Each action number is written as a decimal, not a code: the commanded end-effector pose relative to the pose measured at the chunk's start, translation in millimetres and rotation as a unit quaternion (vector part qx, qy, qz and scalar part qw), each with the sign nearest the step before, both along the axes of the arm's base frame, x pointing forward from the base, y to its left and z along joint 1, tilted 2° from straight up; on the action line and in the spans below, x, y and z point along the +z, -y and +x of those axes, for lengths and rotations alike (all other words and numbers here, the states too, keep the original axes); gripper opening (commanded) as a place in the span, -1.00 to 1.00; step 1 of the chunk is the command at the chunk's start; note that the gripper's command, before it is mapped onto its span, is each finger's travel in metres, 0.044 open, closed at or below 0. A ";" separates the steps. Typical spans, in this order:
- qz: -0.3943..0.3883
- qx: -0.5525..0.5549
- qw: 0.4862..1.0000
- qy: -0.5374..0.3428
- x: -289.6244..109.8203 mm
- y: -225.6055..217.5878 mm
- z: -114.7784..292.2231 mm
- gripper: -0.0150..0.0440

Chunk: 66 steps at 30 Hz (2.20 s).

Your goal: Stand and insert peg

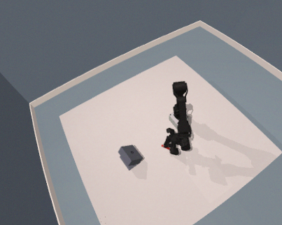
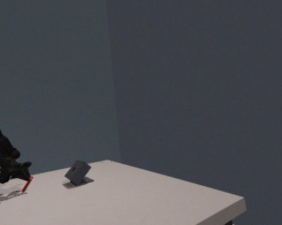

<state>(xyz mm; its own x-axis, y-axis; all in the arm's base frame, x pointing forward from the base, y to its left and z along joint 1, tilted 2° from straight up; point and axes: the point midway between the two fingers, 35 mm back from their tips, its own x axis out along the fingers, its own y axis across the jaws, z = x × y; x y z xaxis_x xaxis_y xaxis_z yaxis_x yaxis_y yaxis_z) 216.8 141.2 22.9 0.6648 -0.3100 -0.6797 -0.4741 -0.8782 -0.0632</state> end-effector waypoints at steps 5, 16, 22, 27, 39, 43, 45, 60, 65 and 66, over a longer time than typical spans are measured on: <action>-0.021 -0.002 0.999 0.028 -1.6 -0.1 -6.2 -0.32; -0.043 -0.004 0.997 0.070 -2.1 -3.5 -13.0 -0.32; -0.055 -0.005 0.994 0.092 -2.7 -5.3 -16.7 -0.32; -0.065 -0.006 0.992 0.111 -3.3 -6.8 -19.7 -0.32; -0.089 -0.008 0.984 0.156 -5.3 -10.4 -26.9 -0.32; -0.097 -0.009 0.980 0.171 -6.1 -11.5 -29.2 -0.32; -0.101 -0.009 0.979 0.179 -6.6 -12.1 -30.4 -0.32; -0.102 -0.009 0.978 0.183 -8.2 -13.0 -32.0 -0.32; -0.101 -0.010 0.978 0.184 -9.7 -13.3 -32.0 -0.32; -0.101 -0.010 0.978 0.184 -10.0 -13.4 -31.9 -0.32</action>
<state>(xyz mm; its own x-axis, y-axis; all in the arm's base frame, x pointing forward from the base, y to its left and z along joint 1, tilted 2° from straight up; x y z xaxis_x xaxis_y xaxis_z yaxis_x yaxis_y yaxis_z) 184.8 154.6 14.4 0.8454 -0.4282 -0.3194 -0.4686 -0.8815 -0.0584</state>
